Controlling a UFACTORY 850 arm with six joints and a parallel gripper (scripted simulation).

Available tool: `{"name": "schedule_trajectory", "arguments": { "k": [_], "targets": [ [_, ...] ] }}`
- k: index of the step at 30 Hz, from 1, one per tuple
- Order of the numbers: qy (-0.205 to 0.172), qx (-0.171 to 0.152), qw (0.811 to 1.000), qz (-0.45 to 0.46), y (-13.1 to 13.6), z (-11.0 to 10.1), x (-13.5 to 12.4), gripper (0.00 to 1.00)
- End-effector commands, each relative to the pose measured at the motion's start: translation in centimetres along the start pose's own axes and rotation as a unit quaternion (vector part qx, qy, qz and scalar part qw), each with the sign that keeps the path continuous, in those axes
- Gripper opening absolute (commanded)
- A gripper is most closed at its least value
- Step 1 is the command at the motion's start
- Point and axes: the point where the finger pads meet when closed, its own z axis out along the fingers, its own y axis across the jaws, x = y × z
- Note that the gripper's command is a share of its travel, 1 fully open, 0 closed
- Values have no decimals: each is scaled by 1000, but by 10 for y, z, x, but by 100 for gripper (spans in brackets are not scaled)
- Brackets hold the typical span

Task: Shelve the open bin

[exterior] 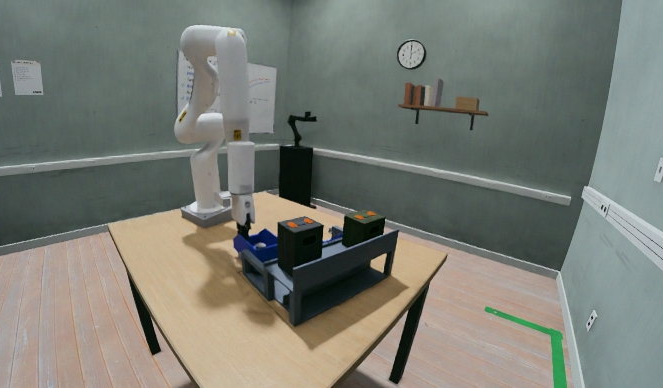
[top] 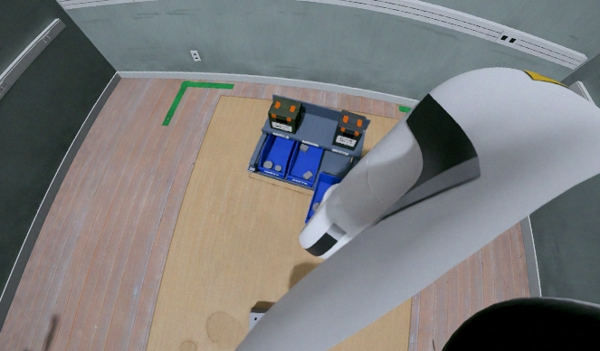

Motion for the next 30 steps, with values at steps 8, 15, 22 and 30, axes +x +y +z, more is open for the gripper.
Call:
{"name": "schedule_trajectory", "arguments": {
  "k": [8, 15, 22, 30],
  "targets": [
    [-1, -4, 1000, 0, -11, 0, 0, 0],
    [-1, -4, 1000, 0, -11, 0, 0, 0],
    [-1, -4, 1000, 0, -20, 0, 0, 0],
    [-1, -4, 1000, 0, -20, 0, 0, 0]
  ]
}}
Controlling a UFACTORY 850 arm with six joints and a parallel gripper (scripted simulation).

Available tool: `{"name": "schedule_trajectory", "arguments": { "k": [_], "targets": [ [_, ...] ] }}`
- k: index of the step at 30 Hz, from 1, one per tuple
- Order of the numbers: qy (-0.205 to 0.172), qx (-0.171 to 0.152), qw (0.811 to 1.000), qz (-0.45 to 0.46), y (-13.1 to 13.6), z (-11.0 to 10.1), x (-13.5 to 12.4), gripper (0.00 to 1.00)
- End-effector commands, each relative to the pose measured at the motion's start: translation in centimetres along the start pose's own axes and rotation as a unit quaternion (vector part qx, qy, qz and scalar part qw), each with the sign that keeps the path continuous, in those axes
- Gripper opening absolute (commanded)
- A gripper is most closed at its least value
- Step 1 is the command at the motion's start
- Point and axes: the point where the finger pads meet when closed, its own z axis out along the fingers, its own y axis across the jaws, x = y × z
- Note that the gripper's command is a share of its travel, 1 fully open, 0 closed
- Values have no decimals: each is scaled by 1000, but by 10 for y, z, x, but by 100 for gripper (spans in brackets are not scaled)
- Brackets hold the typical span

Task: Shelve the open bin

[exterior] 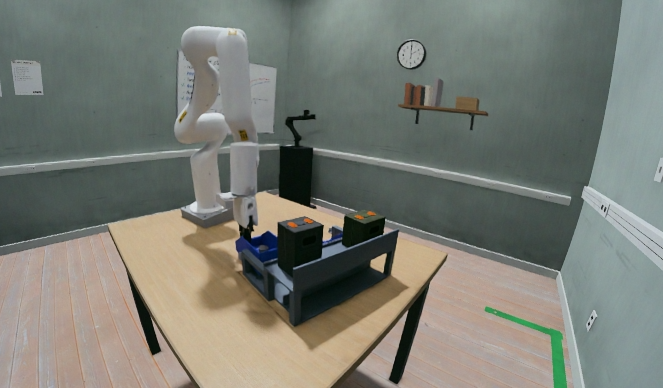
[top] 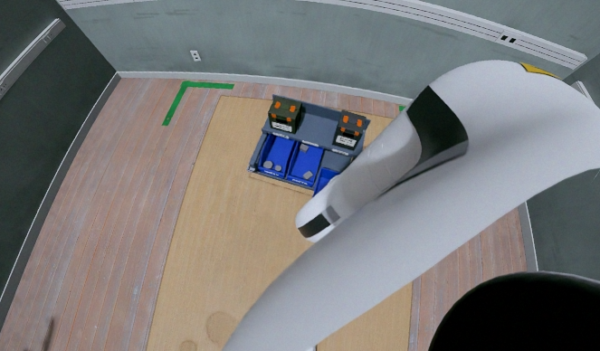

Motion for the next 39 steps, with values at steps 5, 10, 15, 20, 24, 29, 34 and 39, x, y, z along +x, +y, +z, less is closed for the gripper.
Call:
{"name": "schedule_trajectory", "arguments": {
  "k": [5, 10, 15, 20, 24, 29, 34, 39],
  "targets": [
    [-1, -1, 1000, 0, -5, 0, 0, 0],
    [-1, -2, 1000, 0, -11, 0, 0, 0],
    [-1, -2, 1000, 0, -11, 0, 0, 0],
    [-1, -2, 1000, 0, -11, 0, 0, 0],
    [-1, -2, 1000, 0, -19, 0, 0, 0],
    [-1, -2, 1000, 0, -21, 0, 0, 0],
    [-1, -2, 1000, 0, -21, 0, 0, 0],
    [-1, -1, 1000, 0, -25, 0, 0, 0]
  ]
}}
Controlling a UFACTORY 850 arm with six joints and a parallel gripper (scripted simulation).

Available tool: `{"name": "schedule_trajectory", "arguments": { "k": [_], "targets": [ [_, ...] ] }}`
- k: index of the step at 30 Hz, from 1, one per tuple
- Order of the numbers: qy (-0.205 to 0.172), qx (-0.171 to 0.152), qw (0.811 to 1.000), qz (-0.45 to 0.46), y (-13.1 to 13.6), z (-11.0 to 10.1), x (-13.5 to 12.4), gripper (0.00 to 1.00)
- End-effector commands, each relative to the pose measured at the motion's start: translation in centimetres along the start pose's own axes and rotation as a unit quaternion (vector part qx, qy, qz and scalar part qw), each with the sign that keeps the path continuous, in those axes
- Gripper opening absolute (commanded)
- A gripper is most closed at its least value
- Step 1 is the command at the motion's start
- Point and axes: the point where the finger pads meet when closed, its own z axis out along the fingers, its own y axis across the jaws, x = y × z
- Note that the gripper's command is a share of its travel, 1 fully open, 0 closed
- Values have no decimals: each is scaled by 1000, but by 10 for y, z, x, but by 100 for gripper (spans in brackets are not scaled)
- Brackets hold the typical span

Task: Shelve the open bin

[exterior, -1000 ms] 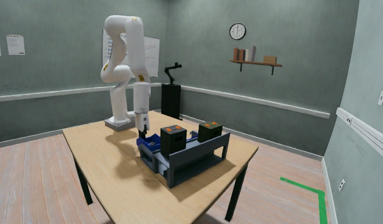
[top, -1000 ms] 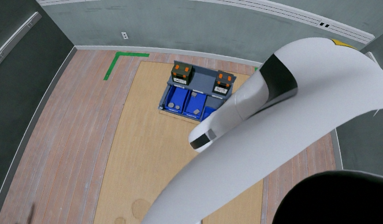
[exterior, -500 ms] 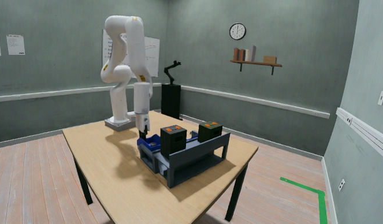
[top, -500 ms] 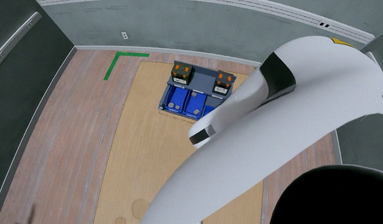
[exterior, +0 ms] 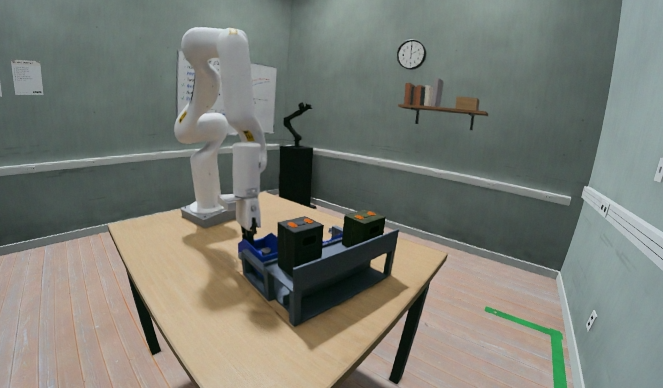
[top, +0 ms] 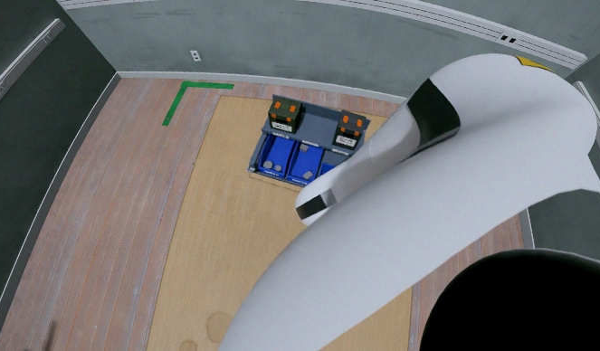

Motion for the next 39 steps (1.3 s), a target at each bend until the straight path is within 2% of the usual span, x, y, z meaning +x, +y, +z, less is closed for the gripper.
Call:
{"name": "schedule_trajectory", "arguments": {
  "k": [1, 32, 39],
  "targets": [
    [0, 1, 1000, 0, -7, -1, 0, 0],
    [0, 1, 1000, 0, -20, -1, 0, 0],
    [0, 1, 1000, 0, -30, -1, 0, 0]
  ]
}}
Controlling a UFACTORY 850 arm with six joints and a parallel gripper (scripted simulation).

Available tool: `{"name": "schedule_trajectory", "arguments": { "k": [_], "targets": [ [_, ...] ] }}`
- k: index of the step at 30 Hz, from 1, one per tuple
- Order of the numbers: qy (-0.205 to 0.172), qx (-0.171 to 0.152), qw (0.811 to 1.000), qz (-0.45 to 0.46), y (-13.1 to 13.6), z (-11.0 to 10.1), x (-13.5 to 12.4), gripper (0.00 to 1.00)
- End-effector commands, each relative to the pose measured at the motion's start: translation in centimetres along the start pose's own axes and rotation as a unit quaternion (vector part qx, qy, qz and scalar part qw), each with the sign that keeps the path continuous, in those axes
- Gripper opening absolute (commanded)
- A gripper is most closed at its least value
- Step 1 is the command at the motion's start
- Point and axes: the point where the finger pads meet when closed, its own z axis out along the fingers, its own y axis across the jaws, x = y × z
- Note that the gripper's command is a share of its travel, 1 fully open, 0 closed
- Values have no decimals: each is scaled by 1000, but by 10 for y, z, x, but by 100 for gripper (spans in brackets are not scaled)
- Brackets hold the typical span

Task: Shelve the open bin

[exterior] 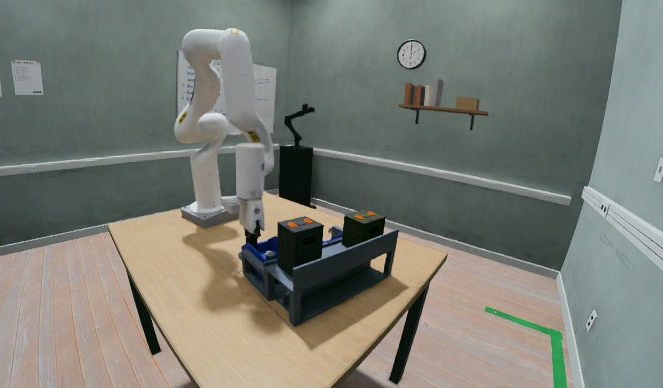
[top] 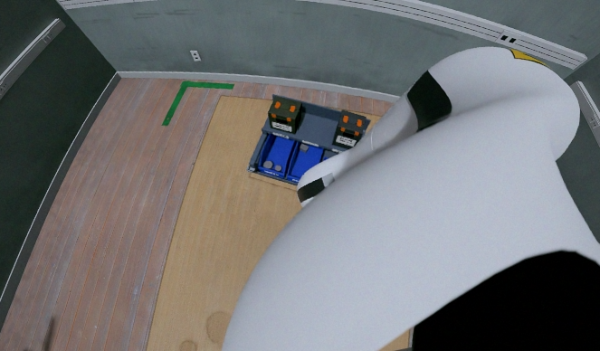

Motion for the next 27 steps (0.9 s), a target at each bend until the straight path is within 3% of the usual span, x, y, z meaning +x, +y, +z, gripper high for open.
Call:
{"name": "schedule_trajectory", "arguments": {
  "k": [1, 27],
  "targets": [
    [-1, 0, 1000, 0, -5, -1, 0, 0],
    [-1, 0, 1000, 0, -14, -1, 0, 0]
  ]
}}
